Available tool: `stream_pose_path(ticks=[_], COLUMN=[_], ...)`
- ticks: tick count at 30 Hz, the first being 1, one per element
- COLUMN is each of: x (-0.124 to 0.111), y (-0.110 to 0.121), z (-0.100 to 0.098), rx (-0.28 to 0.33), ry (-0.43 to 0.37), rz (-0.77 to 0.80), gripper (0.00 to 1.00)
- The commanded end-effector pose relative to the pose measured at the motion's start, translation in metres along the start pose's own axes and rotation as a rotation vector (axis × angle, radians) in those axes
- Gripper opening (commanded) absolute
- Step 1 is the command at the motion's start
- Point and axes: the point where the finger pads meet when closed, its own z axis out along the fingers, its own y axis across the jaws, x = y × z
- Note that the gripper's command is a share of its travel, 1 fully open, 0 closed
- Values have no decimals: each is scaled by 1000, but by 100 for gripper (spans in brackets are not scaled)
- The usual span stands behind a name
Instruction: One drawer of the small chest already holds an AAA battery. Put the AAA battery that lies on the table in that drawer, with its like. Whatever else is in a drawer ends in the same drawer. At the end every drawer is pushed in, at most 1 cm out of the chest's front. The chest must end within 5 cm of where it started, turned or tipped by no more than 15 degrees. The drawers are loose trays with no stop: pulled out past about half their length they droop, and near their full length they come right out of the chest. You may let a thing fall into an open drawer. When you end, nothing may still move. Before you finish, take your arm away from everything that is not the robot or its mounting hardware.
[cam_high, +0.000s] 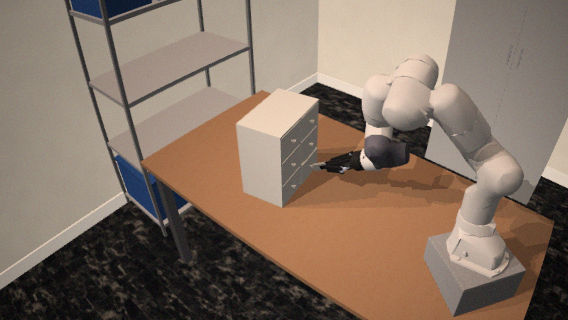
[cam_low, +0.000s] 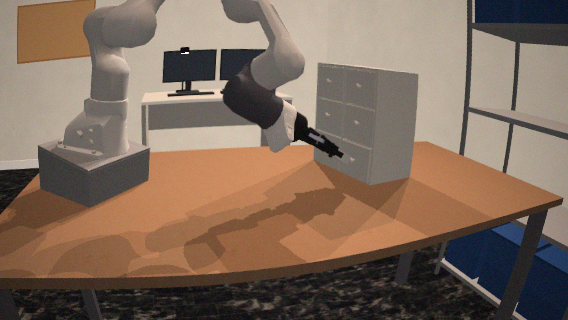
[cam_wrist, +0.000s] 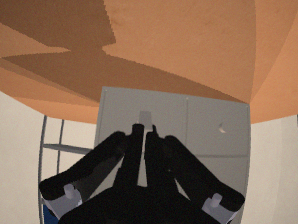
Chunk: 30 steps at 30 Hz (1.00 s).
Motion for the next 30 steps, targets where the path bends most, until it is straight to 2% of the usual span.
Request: stream_pose_path(ticks=[1,30], x=[2,0], y=[-1,-1], z=[2,4], rx=[5,5], ry=[7,7], rz=[8,8], gripper=[0,0])
